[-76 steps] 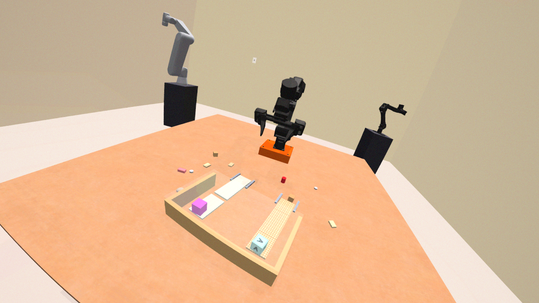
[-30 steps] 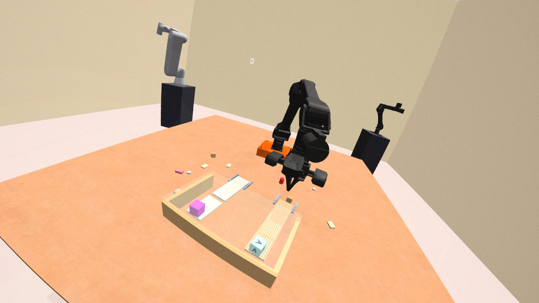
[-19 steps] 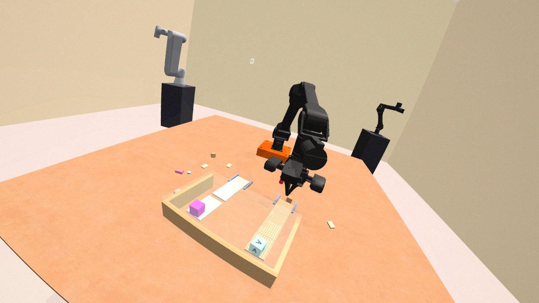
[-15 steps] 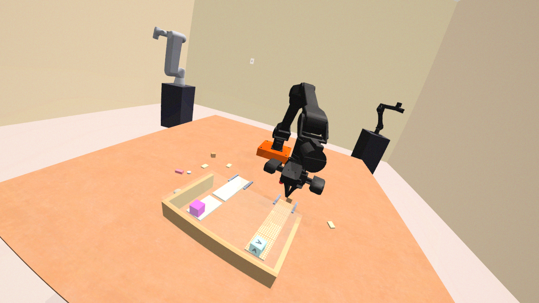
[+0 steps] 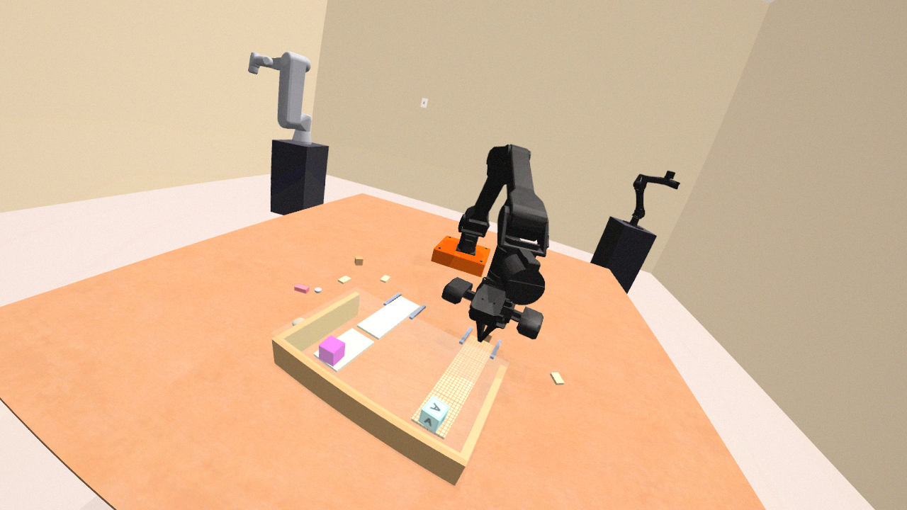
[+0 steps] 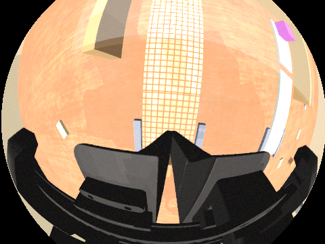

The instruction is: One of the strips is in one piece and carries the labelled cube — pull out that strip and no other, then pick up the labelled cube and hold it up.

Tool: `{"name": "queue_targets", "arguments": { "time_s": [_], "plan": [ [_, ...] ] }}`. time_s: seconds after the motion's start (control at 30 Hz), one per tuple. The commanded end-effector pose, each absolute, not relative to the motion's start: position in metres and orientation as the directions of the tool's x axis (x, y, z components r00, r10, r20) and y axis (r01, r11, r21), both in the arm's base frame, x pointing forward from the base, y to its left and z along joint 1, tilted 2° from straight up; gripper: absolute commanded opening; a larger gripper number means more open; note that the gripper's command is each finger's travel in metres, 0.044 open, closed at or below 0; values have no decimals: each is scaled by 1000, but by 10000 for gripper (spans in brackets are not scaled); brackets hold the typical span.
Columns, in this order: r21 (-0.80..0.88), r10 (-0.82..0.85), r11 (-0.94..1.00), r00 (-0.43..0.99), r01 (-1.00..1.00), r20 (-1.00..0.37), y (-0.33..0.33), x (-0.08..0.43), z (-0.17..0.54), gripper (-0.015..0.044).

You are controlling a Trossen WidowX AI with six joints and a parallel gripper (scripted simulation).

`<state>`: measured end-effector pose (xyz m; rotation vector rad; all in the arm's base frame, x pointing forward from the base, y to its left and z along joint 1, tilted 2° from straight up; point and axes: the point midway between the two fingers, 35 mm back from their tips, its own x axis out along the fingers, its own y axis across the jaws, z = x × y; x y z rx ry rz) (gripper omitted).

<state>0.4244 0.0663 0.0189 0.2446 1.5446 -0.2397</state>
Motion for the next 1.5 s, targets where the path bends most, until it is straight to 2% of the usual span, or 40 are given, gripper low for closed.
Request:
{"name": "queue_targets", "arguments": {
  "time_s": [0.0,1.47],
  "plan": [
    [8,5,951,9,308,-1000,68,423,11,0],
    [8,5,951,9,308,-1000,69,422,-3,0]
  ]
}}
